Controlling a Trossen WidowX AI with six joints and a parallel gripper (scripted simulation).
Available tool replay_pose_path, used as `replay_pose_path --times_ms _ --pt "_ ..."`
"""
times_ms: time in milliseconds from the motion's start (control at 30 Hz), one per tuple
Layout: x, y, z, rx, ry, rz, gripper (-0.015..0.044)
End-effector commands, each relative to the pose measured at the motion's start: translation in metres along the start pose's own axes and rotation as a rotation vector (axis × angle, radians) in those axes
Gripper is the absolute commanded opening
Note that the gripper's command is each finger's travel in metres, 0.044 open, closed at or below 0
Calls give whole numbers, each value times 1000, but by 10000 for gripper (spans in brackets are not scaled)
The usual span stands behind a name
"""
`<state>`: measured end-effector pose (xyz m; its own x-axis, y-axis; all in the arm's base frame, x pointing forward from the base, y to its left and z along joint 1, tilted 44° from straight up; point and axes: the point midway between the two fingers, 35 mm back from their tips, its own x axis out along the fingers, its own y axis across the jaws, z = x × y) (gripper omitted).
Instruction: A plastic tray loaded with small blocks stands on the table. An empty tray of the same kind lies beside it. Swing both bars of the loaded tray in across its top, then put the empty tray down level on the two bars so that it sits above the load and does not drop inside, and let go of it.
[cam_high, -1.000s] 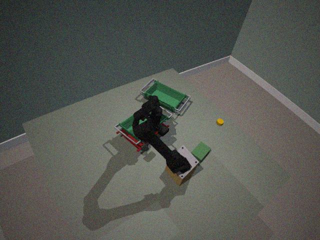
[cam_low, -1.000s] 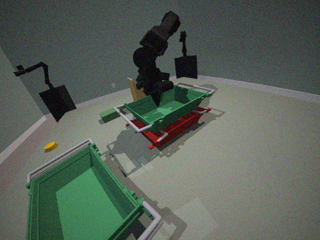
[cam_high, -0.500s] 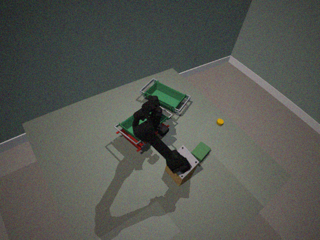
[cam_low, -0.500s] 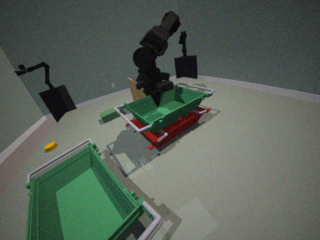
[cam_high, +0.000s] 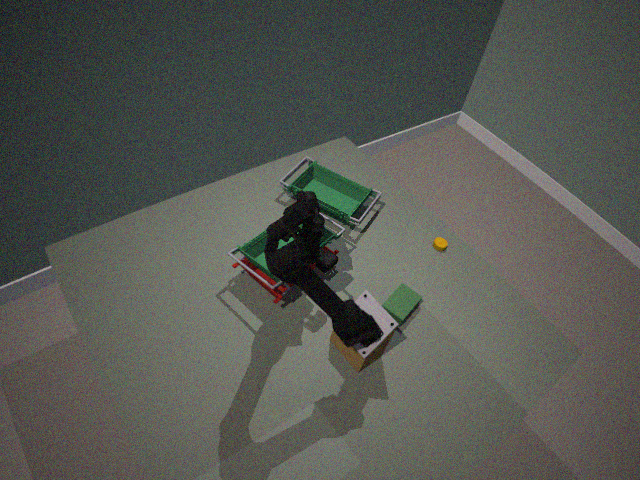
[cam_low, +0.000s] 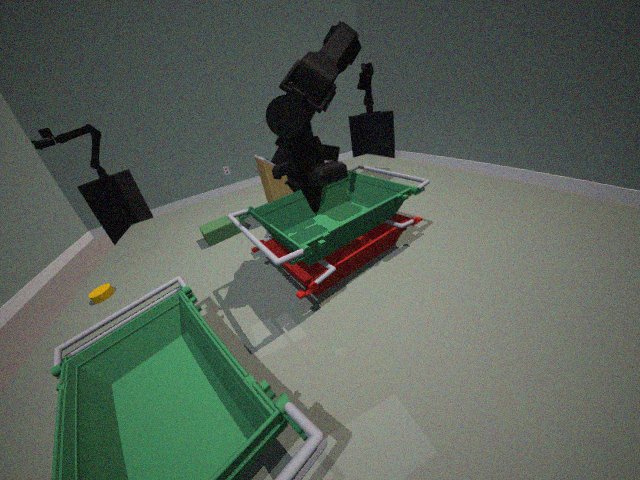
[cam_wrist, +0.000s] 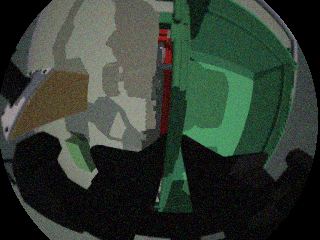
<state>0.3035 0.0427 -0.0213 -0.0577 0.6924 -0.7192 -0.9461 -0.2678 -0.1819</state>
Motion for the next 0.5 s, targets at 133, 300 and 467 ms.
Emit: replay_pose_path --times_ms 133,300,467 --pt "7 7 2 9 -4 33 0" --pt "7 7 2 9 -4 33 0" --pt "7 7 2 9 -4 33 0"
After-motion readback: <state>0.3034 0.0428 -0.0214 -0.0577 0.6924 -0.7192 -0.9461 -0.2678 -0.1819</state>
